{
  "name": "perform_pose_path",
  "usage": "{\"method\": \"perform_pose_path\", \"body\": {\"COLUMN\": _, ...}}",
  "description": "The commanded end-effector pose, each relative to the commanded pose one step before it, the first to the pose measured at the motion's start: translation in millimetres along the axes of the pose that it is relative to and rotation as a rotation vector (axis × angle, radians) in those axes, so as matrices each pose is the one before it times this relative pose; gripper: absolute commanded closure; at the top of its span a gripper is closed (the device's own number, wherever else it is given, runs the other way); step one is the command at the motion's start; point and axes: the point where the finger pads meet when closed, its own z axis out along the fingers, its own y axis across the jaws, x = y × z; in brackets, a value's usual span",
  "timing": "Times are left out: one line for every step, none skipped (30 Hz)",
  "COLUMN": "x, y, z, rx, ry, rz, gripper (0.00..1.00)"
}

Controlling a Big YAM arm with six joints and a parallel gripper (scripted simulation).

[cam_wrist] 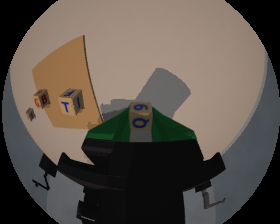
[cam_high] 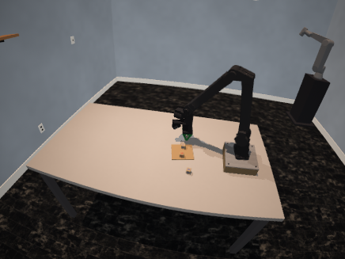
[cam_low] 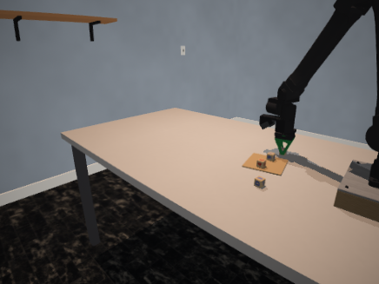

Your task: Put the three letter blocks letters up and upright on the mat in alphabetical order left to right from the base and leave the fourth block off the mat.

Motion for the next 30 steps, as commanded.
{"method": "perform_pose_path", "body": {"x": -9.98, "y": -0.45, "z": -0.42, "rx": 0.00876, "ry": -0.02285, "rz": -0.00307, "gripper": 0.80}}
{"method": "perform_pose_path", "body": {"x": 0.00, "y": 0.00, "z": 0.00, "rx": 0.00000, "ry": 0.00000, "rz": 0.00000, "gripper": 0.80}}
{"method": "perform_pose_path", "body": {"x": 0.00, "y": 0.00, "z": 0.00, "rx": 0.00000, "ry": 0.00000, "rz": 0.00000, "gripper": 0.80}}
{"method": "perform_pose_path", "body": {"x": 0.00, "y": 0.00, "z": 0.00, "rx": 0.00000, "ry": 0.00000, "rz": 0.00000, "gripper": 0.80}}
{"method": "perform_pose_path", "body": {"x": 0.00, "y": 0.00, "z": 0.00, "rx": 0.00000, "ry": 0.00000, "rz": 0.00000, "gripper": 0.80}}
{"method": "perform_pose_path", "body": {"x": 0.00, "y": 0.00, "z": 0.00, "rx": 0.00000, "ry": 0.00000, "rz": 0.00000, "gripper": 0.80}}
{"method": "perform_pose_path", "body": {"x": 0.00, "y": 0.00, "z": 0.00, "rx": 0.00000, "ry": 0.00000, "rz": 0.00000, "gripper": 0.80}}
{"method": "perform_pose_path", "body": {"x": 0.00, "y": 0.00, "z": 0.00, "rx": 0.00000, "ry": 0.00000, "rz": 0.00000, "gripper": 0.80}}
{"method": "perform_pose_path", "body": {"x": 0.00, "y": 0.00, "z": 0.00, "rx": 0.00000, "ry": 0.00000, "rz": 0.00000, "gripper": 0.80}}
{"method": "perform_pose_path", "body": {"x": -0.26, "y": -0.14, "z": -0.43, "rx": 0.00054, "ry": -0.00095, "rz": -0.00007, "gripper": 0.80}}
{"method": "perform_pose_path", "body": {"x": -1.67, "y": -0.88, "z": -2.83, "rx": 0.00352, "ry": -0.00618, "rz": -0.00048, "gripper": 0.80}}
{"method": "perform_pose_path", "body": {"x": -2.53, "y": -1.25, "z": -7.04, "rx": 0.00509, "ry": -0.00889, "rz": -0.00067, "gripper": 0.80}}
{"method": "perform_pose_path", "body": {"x": -1.05, "y": -0.70, "z": -7.24, "rx": 0.00008, "ry": -0.00003, "rz": 0.00008, "gripper": 0.80}}
{"method": "perform_pose_path", "body": {"x": -4.23, "y": -3.06, "z": -4.98, "rx": 0.00489, "ry": -0.00836, "rz": -0.00054, "gripper": 0.80}}
{"method": "perform_pose_path", "body": {"x": -6.16, "y": -4.41, "z": -7.08, "rx": 0.00718, "ry": -0.01215, "rz": -0.00081, "gripper": 0.80}}
{"method": "perform_pose_path", "body": {"x": 0.11, "y": -1.36, "z": -4.87, "rx": 0.00077, "ry": -0.00089, "rz": 0.00014, "gripper": 0.80}}
{"method": "perform_pose_path", "body": {"x": 0.40, "y": -1.49, "z": -5.71, "rx": 0.00067, "ry": -0.00061, "rz": 0.00020, "gripper": 0.80}}
{"method": "perform_pose_path", "body": {"x": 0.00, "y": 0.00, "z": 0.00, "rx": 0.00000, "ry": 0.00000, "rz": 0.00000, "gripper": 0.80}}
{"method": "perform_pose_path", "body": {"x": 0.00, "y": 0.00, "z": 0.00, "rx": 0.00000, "ry": 0.00000, "rz": 0.00000, "gripper": 0.80}}
{"method": "perform_pose_path", "body": {"x": 0.47, "y": -1.70, "z": -6.58, "rx": 0.00077, "ry": -0.00069, "rz": 0.00022, "gripper": 0.80}}
{"method": "perform_pose_path", "body": {"x": 0.28, "y": -1.42, "z": -7.31, "rx": 0.00075, "ry": -0.00071, "rz": 0.00148, "gripper": 0.80}}
{"method": "perform_pose_path", "body": {"x": -0.41, "y": -0.23, "z": -7.81, "rx": 0.00051, "ry": -0.00064, "rz": -0.00006, "gripper": 0.80}}
{"method": "perform_pose_path", "body": {"x": -0.42, "y": -0.23, "z": -8.24, "rx": 0.00053, "ry": -0.00066, "rz": -0.00007, "gripper": 0.80}}
{"method": "perform_pose_path", "body": {"x": -0.40, "y": -0.22, "z": -8.46, "rx": 0.00053, "ry": -0.00066, "rz": -0.00007, "gripper": 0.80}}
{"method": "perform_pose_path", "body": {"x": -0.39, "y": -0.22, "z": -8.48, "rx": 0.00052, "ry": -0.00064, "rz": -0.00007, "gripper": 0.80}}
{"method": "perform_pose_path", "body": {"x": -0.35, "y": -0.19, "z": -8.19, "rx": 0.00050, "ry": -0.00060, "rz": -0.00006, "gripper": 0.80}}
{"method": "perform_pose_path", "body": {"x": -0.32, "y": -0.17, "z": -7.52, "rx": 0.00045, "ry": -0.00053, "rz": -0.00006, "gripper": 0.80}}
{"method": "perform_pose_path", "body": {"x": -0.26, "y": -0.14, "z": -6.64, "rx": 0.00039, "ry": -0.00046, "rz": -0.00005, "gripper": 0.80}}
{"method": "perform_pose_path", "body": {"x": -0.72, "y": 0.77, "z": -5.55, "rx": 0.00011, "ry": -0.00030, "rz": -0.00251, "gripper": 0.80}}
{"method": "perform_pose_path", "body": {"x": -0.69, "y": 0.82, "z": -4.43, "rx": 0.00003, "ry": -0.00022, "rz": -0.00259, "gripper": 0.80}}
